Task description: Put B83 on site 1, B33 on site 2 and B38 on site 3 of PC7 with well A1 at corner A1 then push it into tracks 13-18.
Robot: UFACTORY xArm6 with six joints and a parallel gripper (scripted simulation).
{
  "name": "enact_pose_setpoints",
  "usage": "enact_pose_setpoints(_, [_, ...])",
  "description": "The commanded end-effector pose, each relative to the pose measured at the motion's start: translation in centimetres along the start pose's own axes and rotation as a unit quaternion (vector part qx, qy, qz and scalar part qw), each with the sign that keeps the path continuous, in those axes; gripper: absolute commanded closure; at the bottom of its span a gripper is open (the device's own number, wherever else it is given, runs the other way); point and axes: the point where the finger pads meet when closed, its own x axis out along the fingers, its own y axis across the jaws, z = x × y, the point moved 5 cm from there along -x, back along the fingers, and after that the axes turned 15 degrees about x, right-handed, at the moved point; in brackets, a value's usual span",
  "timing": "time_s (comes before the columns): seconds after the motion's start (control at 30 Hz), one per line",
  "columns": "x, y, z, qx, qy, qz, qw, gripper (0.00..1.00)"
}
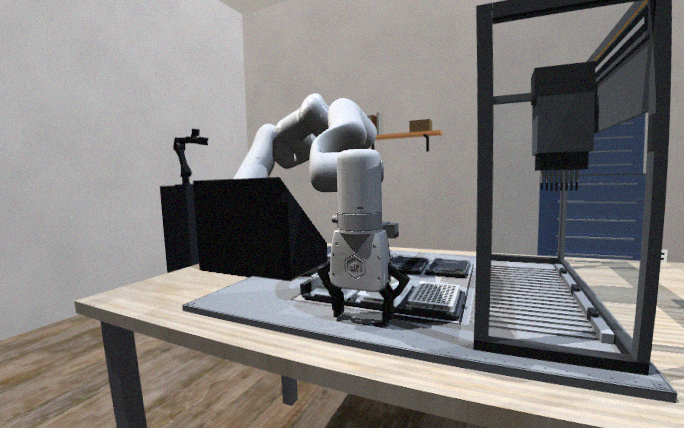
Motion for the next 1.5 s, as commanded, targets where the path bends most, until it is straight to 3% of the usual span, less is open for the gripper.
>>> enact_pose_setpoints(0.0, [-0.2, 0.2, 0.2, -0.001, -0.001, 0.002, 1.000, 0.00])
enact_pose_setpoints(0.53, [-0.6, 0.3, 0.5, -0.001, -0.001, 0.002, 1.000, 0.00])
enact_pose_setpoints(1.47, [-4.9, 0.3, 0.5, -0.001, -0.001, 0.002, 1.000, 0.00])
